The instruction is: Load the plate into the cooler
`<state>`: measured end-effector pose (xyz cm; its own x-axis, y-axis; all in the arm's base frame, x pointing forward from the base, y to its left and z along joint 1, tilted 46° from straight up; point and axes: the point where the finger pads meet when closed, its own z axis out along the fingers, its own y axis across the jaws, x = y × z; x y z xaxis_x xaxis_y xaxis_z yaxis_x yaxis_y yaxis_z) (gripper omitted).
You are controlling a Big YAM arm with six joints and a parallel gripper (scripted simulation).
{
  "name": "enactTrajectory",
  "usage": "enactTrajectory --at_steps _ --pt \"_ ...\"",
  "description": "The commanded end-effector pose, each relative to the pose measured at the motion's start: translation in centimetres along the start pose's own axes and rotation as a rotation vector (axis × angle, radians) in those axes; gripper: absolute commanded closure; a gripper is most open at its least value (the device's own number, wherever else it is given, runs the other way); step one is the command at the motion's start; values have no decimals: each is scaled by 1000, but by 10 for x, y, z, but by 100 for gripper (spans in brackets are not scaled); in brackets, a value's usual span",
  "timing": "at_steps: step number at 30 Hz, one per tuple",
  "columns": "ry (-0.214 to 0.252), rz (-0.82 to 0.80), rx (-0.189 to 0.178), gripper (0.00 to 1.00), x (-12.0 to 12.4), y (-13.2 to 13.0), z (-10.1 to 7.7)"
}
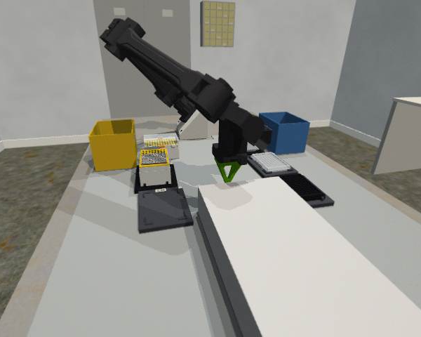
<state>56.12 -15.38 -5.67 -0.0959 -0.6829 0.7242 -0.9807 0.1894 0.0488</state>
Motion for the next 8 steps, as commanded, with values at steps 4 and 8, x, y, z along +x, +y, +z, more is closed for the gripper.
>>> enactTrajectory --at_steps 4,8 --pt "-10 33 41 100 6 0 -20" --pt "-10 33 41 100 6 0 -20"
